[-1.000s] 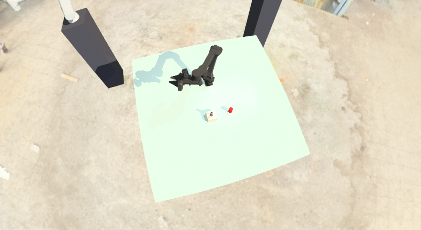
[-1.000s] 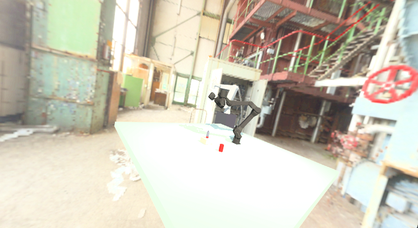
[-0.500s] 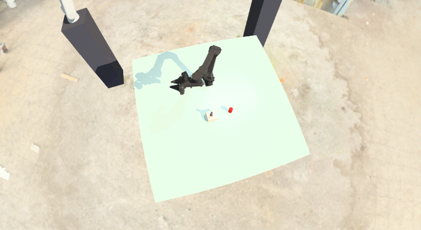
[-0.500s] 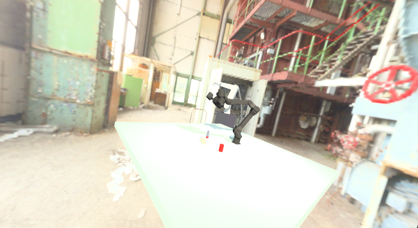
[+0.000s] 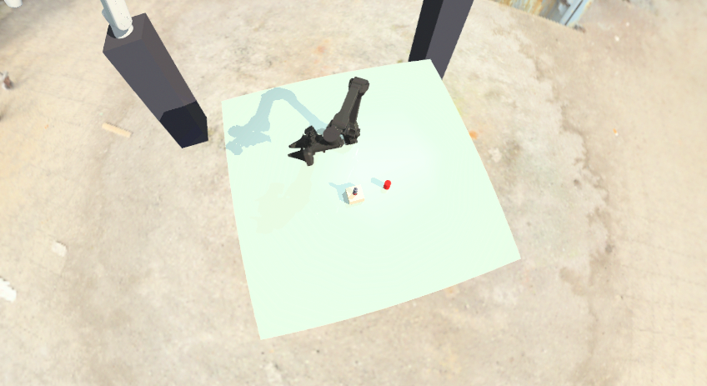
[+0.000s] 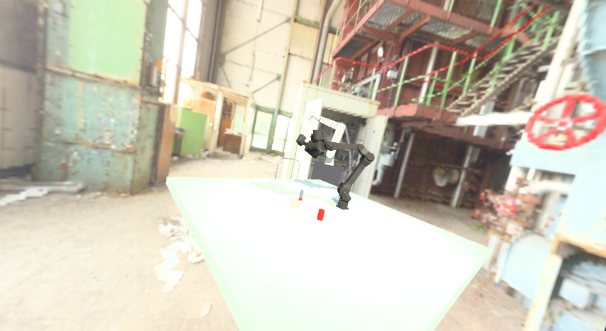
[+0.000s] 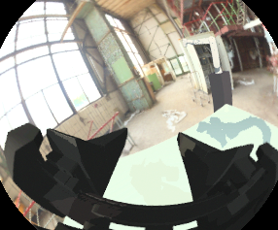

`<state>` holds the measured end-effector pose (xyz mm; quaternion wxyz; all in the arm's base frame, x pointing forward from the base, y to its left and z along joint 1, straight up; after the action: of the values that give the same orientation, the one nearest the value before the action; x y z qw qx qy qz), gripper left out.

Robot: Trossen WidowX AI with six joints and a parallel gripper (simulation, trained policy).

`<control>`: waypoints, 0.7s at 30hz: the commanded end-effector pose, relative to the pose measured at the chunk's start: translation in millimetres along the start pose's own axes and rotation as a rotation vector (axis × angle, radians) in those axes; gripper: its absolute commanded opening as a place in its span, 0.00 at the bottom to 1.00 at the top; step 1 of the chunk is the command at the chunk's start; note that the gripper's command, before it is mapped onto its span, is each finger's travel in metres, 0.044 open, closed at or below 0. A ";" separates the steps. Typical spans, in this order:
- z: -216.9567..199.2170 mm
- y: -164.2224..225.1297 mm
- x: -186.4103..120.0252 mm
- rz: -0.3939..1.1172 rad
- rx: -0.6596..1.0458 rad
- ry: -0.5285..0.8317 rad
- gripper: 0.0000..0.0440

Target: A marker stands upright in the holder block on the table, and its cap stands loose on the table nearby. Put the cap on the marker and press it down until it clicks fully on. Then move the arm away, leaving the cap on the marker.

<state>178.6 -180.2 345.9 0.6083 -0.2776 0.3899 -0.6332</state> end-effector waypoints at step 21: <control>28.2 30.5 -13.1 0.197 0.012 -0.069 0.71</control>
<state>215.5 -171.3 338.0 0.6750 -0.2583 0.3909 -0.5700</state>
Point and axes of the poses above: the point midway between the two fingers, 35 mm back from their tips, its own x axis out along the fingers, its own z axis across the jaws, y = z × x, the point moved 10 cm from there along -x, back along the fingers, and after that the axes turned 3 degrees about x, right-handed, at the moved point
